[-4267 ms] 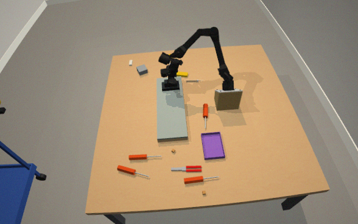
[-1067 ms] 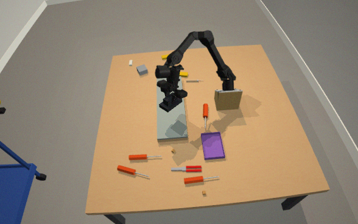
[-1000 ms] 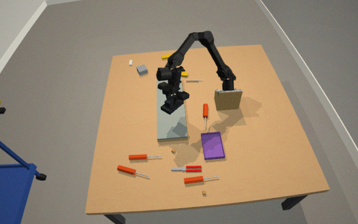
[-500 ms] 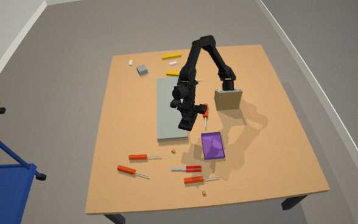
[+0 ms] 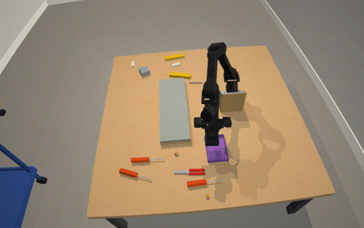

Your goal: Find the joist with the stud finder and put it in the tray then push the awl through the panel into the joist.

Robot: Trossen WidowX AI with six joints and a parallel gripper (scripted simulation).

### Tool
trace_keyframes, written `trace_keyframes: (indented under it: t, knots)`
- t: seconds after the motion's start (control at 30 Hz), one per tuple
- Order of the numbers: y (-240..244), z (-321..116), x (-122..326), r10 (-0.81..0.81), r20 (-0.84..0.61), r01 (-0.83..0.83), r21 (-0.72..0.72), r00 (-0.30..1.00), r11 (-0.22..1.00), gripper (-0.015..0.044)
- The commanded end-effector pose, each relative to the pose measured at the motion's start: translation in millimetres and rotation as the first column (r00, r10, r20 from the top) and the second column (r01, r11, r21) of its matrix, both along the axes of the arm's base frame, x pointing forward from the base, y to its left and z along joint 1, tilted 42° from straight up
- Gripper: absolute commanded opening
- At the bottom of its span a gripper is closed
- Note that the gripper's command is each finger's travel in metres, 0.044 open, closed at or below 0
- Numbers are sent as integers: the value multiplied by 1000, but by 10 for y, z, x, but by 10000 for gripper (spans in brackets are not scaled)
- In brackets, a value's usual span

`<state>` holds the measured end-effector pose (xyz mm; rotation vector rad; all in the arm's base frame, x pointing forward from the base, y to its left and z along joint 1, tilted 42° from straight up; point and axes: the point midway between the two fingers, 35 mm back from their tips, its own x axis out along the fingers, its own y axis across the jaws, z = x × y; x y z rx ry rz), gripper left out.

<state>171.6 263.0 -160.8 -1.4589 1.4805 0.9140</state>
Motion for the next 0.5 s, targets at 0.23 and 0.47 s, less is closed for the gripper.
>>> trace_keyframes:
  t: [0.23,0.47]
  knots:
    - [-27,-244,-324,72,-60,-73,-29,996,997,0]
    - [-136,-396,-307,72,-60,-73,-30,996,997,0]
